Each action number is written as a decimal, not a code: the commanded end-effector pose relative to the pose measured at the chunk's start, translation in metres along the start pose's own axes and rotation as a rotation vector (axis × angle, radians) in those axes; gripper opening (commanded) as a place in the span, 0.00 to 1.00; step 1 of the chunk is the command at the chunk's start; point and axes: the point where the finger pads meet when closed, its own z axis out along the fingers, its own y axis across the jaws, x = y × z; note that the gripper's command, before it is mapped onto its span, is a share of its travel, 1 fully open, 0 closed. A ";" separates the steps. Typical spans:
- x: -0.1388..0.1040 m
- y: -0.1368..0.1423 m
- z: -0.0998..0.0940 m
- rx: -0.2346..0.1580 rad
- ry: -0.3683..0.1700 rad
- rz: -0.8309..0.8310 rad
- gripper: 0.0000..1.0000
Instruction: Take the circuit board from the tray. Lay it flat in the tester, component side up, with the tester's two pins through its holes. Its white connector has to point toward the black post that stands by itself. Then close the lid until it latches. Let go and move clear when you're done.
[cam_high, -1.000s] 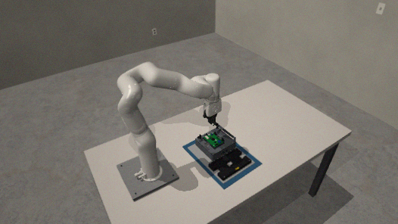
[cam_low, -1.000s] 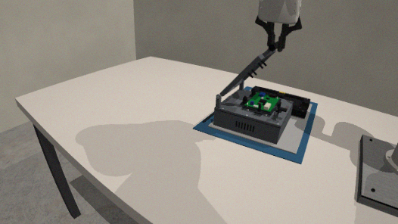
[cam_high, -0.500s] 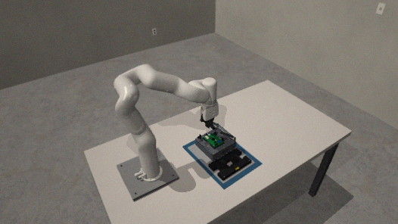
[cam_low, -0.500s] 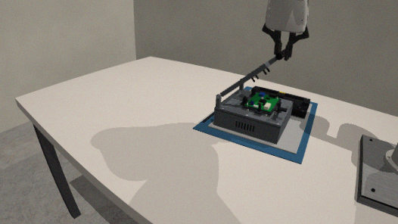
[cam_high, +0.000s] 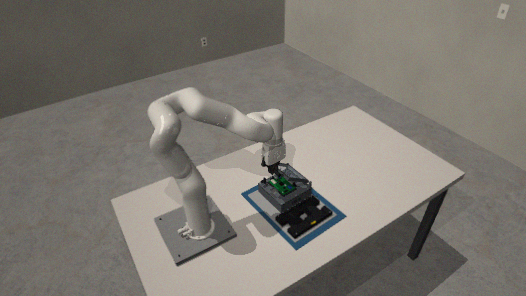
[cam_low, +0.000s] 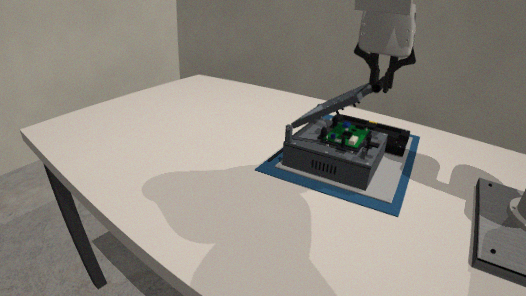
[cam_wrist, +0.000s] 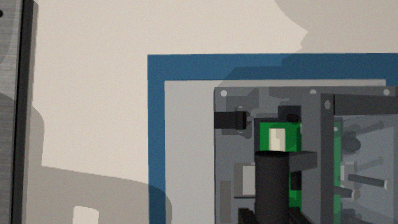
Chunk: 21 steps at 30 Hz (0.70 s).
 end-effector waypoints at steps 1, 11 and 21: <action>0.000 -0.004 0.007 -0.003 0.000 0.000 0.00; 0.000 -0.013 0.023 -0.003 0.000 0.000 0.00; 0.000 -0.020 0.041 -0.003 0.000 0.000 0.00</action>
